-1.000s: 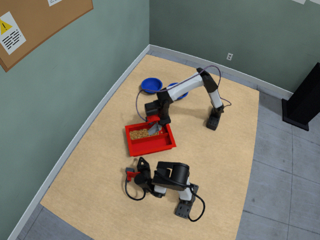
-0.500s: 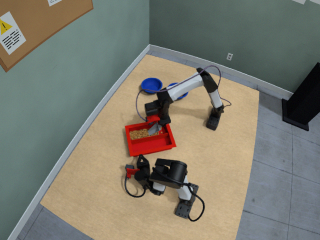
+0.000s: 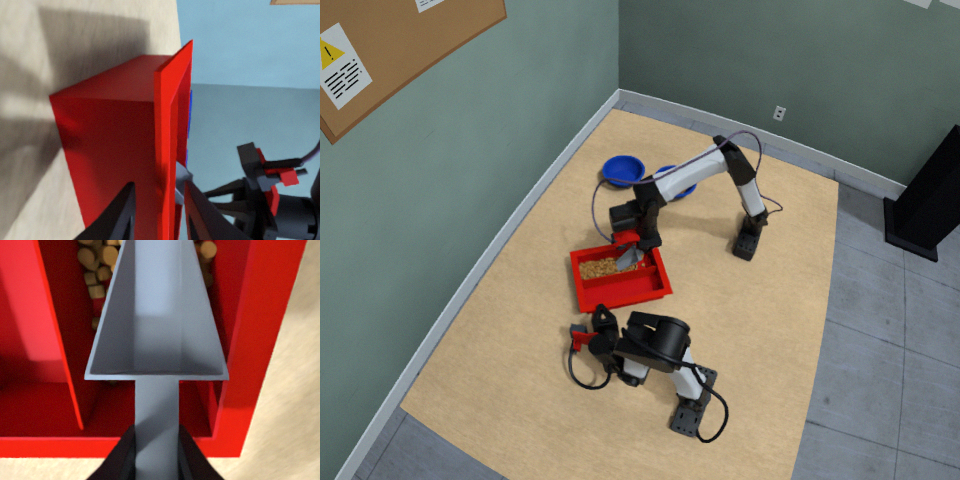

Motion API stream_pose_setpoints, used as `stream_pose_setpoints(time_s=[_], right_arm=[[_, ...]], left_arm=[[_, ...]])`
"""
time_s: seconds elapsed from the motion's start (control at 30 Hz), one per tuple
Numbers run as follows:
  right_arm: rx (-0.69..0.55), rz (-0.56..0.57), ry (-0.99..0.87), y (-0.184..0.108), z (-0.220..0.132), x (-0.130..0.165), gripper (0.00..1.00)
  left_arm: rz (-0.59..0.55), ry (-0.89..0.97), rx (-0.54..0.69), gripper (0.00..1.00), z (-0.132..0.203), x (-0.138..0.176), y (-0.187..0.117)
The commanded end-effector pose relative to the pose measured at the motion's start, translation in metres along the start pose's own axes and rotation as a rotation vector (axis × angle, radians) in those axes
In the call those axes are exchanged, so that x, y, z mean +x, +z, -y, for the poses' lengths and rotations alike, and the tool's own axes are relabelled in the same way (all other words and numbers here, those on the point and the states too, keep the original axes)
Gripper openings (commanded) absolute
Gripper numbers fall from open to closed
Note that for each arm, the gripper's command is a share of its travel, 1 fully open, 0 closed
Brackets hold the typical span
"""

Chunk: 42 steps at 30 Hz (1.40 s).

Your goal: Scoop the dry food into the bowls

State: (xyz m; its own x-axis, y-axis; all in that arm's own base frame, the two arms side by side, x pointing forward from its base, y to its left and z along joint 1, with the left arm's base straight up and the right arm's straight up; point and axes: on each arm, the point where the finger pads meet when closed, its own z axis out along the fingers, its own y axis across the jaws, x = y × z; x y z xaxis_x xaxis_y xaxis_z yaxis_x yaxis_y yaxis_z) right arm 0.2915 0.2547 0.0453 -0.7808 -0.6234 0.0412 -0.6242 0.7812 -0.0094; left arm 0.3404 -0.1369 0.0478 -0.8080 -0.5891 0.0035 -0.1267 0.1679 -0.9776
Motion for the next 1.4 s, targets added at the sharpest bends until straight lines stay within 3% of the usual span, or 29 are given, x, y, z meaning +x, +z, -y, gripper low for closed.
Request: stream_pose_setpoints(time_s=[0.0, 0.2, 0.93, 1.37], right_arm=[[-0.004, 0.097, 0.005, -0.027, 0.003, -0.017, 0.00], [-0.004, 0.097, 0.005, -0.027, 0.003, -0.017, 0.00], [0.004, 0.102, 0.003, -0.027, 0.007, -0.017, 0.00], [-0.058, 0.072, -0.006, -0.027, 0.006, -0.010, 0.00]], left_arm=[[0.024, 0.056, 0.046, 0.27, 0.020, -0.009, 0.005], [0.019, 0.028, 0.026, 0.27, 0.009, -0.008, 0.014], [0.003, 0.055, 0.045, 0.27, 0.036, -0.007, 0.014], [0.010, 0.049, 0.044, 0.27, 0.044, -0.007, 0.017]])
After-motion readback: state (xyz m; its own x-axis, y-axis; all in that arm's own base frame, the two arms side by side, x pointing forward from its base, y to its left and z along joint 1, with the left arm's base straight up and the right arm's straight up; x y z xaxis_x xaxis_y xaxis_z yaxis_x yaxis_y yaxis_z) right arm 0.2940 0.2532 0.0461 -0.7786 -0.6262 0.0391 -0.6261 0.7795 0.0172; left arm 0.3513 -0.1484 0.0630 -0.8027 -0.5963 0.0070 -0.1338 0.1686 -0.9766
